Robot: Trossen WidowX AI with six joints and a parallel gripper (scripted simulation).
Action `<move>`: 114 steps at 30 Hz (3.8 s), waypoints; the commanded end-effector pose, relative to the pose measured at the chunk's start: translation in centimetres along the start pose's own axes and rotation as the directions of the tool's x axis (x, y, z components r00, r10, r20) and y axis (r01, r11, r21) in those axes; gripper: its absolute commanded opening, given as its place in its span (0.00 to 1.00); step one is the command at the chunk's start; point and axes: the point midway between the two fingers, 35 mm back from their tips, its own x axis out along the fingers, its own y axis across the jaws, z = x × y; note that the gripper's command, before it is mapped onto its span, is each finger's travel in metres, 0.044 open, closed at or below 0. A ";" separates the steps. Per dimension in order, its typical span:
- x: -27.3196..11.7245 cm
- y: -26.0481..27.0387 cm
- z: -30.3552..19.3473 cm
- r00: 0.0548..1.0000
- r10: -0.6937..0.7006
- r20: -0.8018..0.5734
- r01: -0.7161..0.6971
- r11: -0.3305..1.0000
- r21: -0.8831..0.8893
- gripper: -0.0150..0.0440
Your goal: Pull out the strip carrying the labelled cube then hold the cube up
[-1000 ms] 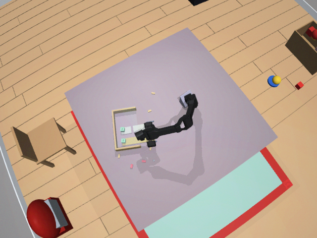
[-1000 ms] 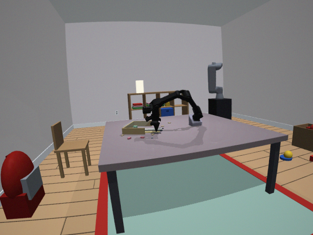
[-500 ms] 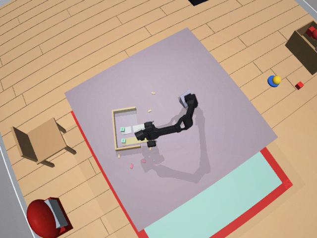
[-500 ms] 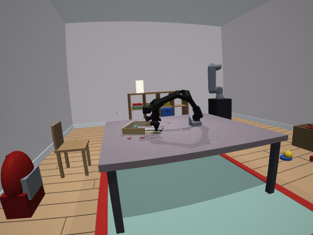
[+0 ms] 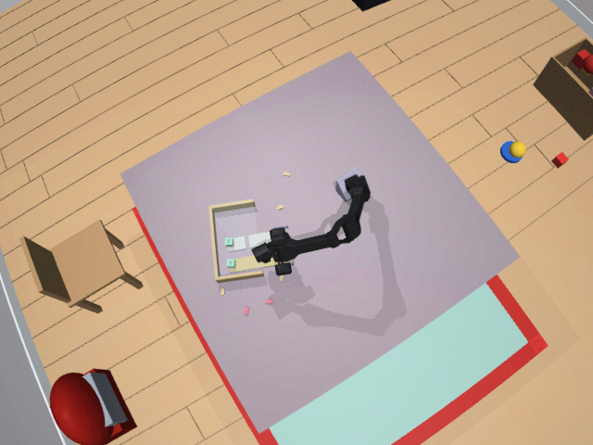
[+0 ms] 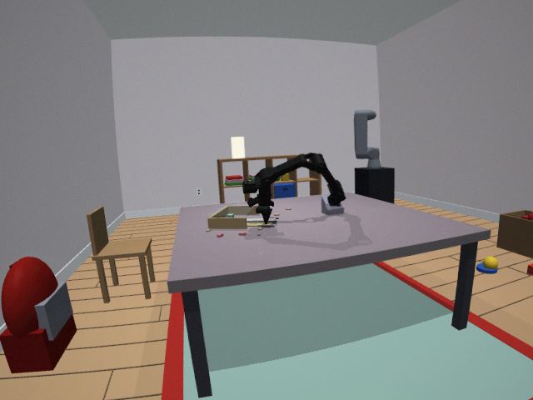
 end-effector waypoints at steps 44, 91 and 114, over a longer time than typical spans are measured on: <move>0.6 0.1 -4.0 1.000 0.000 -0.006 0.000 1.000 0.002 0.25; 0.7 0.1 -11.0 1.000 0.000 -0.009 0.000 1.000 0.005 0.25; 0.7 0.2 -14.5 1.000 0.001 -0.010 0.000 1.000 0.006 0.25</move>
